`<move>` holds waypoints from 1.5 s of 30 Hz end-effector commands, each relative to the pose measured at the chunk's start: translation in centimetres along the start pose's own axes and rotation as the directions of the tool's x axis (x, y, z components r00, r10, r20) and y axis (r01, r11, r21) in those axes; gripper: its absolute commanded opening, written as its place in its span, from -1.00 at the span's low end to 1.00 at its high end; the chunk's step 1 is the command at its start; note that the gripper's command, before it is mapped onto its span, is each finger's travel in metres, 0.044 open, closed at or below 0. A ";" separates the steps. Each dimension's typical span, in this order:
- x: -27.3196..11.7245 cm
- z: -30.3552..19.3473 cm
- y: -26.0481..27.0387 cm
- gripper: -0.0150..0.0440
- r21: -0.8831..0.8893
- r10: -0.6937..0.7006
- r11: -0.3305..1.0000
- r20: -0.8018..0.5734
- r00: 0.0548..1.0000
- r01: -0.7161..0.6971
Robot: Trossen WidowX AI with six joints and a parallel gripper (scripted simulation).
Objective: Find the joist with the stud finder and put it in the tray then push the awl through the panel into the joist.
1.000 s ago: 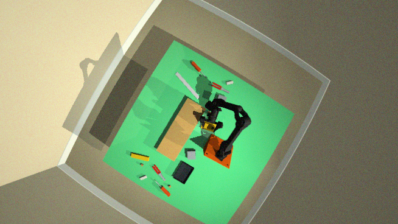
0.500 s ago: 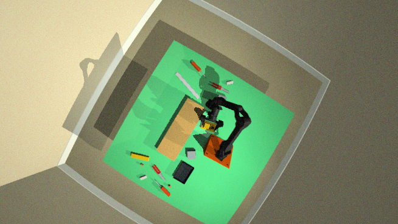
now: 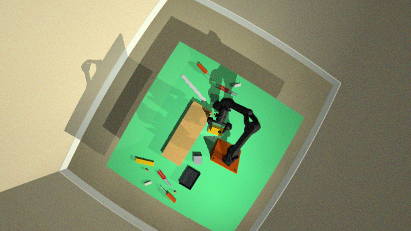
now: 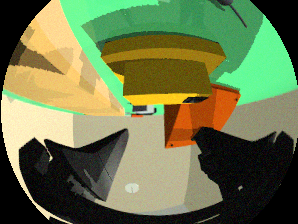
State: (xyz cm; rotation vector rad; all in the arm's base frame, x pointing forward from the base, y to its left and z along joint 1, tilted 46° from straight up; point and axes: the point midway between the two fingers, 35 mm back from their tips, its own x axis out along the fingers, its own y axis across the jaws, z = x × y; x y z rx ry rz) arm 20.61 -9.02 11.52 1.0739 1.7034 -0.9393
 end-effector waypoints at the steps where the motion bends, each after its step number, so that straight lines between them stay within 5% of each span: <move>1: -1.4 -3.4 0.0 1.00 0.002 0.029 1.000 0.014 0.999 -0.029; 7: -1.7 -4.0 0.0 1.00 -0.025 0.035 0.999 0.035 0.999 -0.035; 11: 0.0 -3.3 -0.3 1.00 -0.404 0.034 0.911 0.272 0.962 0.082; 17: 1.7 -1.8 -0.2 1.00 -0.711 0.134 0.480 0.638 0.758 0.514; 24: 2.0 -1.1 0.0 1.00 -0.440 0.289 0.006 0.860 0.420 0.898; 45: 2.3 -0.5 0.2 1.00 -0.431 0.292 -0.004 0.863 0.413 0.903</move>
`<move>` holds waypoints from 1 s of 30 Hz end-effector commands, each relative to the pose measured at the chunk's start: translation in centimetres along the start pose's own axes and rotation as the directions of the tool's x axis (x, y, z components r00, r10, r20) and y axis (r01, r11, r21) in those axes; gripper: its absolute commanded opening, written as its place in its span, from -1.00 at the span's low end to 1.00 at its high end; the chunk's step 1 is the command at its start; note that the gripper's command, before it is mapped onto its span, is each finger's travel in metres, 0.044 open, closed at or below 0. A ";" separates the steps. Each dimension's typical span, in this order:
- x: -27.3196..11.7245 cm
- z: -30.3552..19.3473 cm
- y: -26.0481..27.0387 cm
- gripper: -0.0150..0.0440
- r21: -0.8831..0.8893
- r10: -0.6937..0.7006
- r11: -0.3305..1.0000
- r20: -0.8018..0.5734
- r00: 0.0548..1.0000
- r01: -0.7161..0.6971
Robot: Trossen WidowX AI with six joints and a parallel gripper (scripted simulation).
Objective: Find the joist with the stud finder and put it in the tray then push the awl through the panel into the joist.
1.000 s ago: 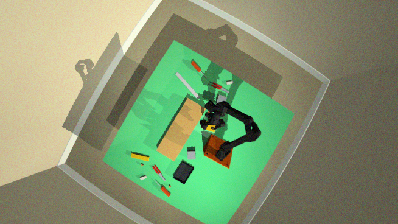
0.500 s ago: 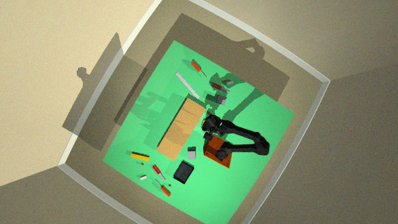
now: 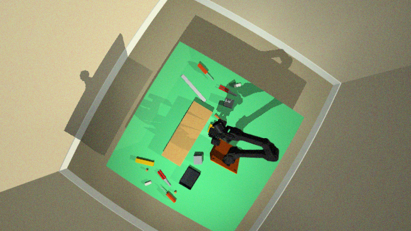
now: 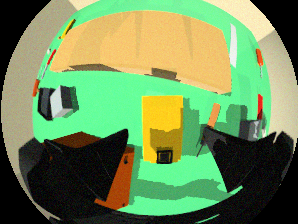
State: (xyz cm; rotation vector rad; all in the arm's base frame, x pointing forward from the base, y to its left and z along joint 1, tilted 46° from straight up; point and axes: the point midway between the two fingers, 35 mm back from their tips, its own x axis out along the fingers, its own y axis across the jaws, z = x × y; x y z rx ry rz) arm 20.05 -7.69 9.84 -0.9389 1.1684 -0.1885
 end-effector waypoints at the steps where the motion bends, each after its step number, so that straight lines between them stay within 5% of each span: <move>1: 0.6 -0.2 0.1 1.00 -0.005 0.005 1.000 -0.003 1.000 -0.005; 30: 4.5 -1.5 0.1 0.91 -0.007 -0.002 1.000 -0.003 1.000 0.002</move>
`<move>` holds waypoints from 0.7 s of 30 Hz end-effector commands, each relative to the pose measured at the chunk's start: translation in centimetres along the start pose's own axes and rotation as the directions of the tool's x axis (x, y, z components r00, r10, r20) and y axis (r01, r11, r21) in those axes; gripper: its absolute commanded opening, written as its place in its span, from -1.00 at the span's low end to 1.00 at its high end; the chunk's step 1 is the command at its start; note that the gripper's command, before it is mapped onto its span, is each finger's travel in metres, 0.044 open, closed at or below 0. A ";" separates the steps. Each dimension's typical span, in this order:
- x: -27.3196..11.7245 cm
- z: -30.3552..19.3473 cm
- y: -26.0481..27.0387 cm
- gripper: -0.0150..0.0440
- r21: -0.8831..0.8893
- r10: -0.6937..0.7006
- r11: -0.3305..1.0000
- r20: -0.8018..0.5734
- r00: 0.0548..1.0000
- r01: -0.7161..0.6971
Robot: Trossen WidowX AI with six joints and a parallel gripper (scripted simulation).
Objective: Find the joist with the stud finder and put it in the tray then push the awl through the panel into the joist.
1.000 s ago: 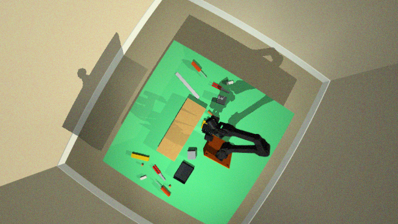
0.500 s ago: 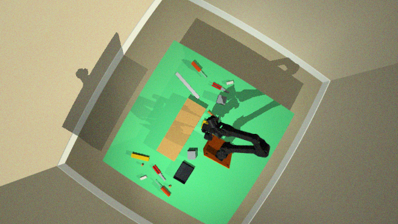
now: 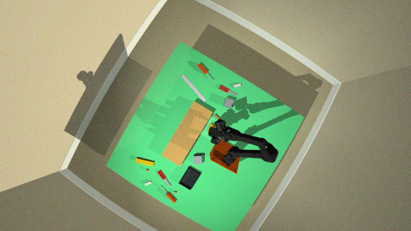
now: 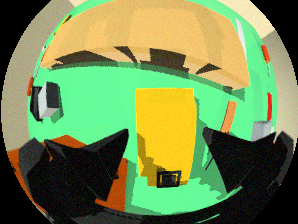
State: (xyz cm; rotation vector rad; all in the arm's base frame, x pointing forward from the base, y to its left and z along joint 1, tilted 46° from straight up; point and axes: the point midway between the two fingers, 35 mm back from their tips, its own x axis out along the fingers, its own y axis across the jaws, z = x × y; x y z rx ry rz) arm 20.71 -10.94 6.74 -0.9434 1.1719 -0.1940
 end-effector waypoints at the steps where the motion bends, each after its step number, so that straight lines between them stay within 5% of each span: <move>1: 0.2 -0.1 0.1 0.82 -0.005 0.003 1.000 0.003 1.000 -0.003; 3: 0.2 -0.1 0.1 0.64 -0.005 0.003 1.000 0.003 1.000 -0.003; 21: 0.2 -0.1 0.1 0.24 -0.005 0.003 1.000 0.003 1.000 -0.003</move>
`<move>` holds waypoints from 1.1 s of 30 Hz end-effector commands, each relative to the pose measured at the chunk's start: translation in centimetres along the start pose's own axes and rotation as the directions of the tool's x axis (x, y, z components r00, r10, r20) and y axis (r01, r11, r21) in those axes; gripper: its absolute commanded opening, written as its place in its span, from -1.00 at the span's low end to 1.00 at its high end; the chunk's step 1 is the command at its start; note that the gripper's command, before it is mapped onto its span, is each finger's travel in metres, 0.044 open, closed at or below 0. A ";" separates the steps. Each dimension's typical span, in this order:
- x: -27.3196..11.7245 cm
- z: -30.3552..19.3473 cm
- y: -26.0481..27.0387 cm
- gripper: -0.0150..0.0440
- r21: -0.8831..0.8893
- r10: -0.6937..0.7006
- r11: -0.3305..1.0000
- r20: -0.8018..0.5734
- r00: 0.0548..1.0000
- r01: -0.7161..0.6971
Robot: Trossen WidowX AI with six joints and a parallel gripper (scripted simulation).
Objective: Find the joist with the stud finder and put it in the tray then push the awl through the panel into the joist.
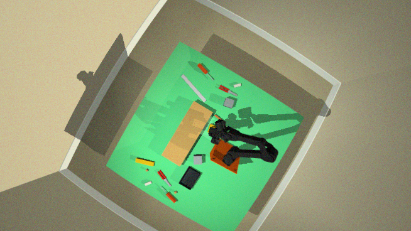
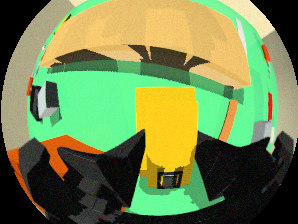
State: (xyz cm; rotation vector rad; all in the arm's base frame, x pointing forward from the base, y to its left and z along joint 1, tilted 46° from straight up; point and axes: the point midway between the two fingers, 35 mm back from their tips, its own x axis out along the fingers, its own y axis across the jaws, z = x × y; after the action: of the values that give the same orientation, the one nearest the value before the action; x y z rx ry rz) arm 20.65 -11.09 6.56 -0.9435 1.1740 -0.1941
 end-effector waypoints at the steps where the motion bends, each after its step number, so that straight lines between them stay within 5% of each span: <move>1: 0.0 0.1 0.0 0.21 -0.005 0.002 1.000 0.005 1.000 -0.002; 8: 0.0 0.1 0.0 0.06 -0.005 0.002 1.000 0.005 1.000 -0.002; 14: -0.9 0.7 0.2 -0.48 -0.001 0.015 1.000 0.004 1.000 -0.015; 33: -6.9 2.7 0.4 -0.49 0.002 0.032 0.999 -0.002 0.999 -0.032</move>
State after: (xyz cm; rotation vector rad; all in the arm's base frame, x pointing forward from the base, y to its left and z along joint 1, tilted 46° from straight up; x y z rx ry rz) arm 19.94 -6.08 10.20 -0.9212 1.2056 -0.1645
